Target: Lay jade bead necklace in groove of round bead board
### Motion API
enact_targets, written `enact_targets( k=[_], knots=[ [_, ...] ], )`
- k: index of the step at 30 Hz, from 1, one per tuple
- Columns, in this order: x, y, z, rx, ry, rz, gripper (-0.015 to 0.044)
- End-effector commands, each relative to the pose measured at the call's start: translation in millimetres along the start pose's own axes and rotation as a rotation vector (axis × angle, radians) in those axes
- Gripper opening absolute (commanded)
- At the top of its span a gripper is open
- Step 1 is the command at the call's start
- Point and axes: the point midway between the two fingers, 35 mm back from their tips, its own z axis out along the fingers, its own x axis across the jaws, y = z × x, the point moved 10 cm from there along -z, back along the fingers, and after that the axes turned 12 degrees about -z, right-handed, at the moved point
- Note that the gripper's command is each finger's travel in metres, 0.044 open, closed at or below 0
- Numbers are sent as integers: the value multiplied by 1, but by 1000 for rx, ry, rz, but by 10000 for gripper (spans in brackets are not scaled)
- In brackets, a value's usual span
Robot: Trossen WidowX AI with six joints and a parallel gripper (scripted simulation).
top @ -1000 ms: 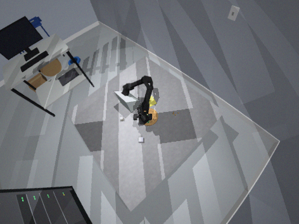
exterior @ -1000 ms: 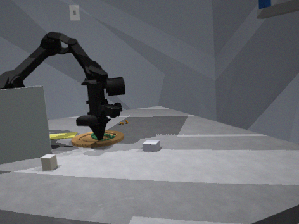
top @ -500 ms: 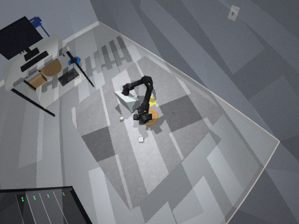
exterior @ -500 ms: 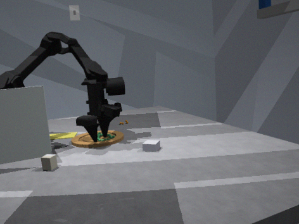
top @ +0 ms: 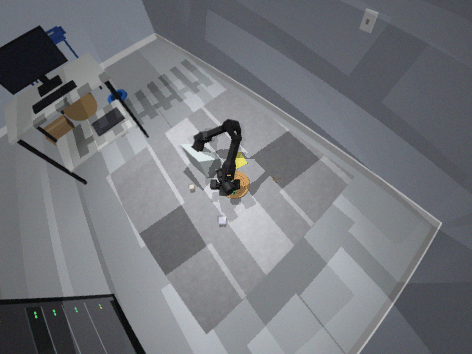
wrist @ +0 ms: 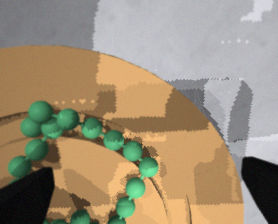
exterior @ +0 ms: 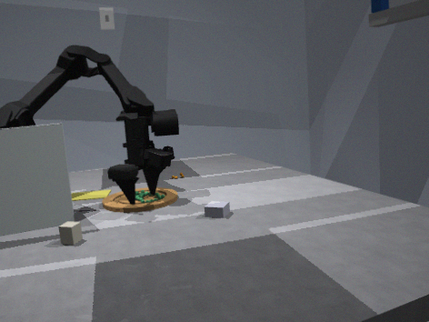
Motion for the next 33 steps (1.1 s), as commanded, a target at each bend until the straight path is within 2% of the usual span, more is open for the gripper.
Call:
enact_targets(
  k=[1, 7, 9, 14, 19, 26, 33],
  knots=[
    [1, 1, -1, -3, -3, -8, 440],
    [1, 1, -1, -3, -3, -8, 440],
    [2, 0, -5, -3, -3, 67, 387],
    [9, -9, -32, -4, -2, 533, 256],
    [9, -10, -33, -4, -2, 552, 125],
    [9, -10, -33, -4, -2, 552, 120],
    [9, -10, -17, -4, -2, 552, 120]
  ],
)
